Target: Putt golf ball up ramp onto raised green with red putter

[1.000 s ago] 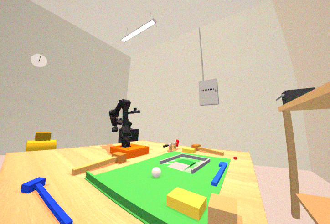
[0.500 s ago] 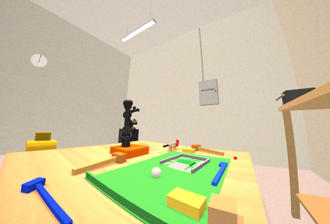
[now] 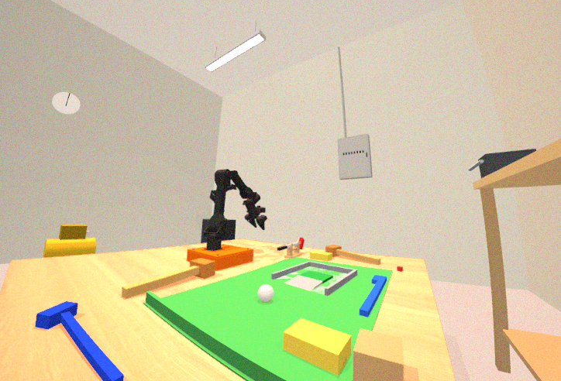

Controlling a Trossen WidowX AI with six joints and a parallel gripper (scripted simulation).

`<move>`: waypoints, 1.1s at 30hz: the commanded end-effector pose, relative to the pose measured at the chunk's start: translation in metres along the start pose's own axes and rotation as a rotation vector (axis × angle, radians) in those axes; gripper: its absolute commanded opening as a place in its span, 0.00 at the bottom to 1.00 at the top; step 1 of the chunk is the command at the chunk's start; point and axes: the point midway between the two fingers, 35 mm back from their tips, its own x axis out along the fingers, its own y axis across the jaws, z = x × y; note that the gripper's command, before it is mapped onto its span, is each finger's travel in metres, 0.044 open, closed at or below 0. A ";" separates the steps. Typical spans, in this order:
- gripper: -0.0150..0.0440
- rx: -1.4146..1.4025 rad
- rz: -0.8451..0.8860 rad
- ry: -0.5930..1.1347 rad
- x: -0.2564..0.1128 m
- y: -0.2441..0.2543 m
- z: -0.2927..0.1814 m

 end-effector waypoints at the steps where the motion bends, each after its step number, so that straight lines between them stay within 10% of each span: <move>1: 1.00 -0.071 -0.056 0.057 0.004 -0.065 0.012; 22: 1.00 -0.372 0.019 0.306 -0.044 -0.323 -0.054; 33: 1.00 -0.390 0.036 0.304 -0.049 -0.335 -0.062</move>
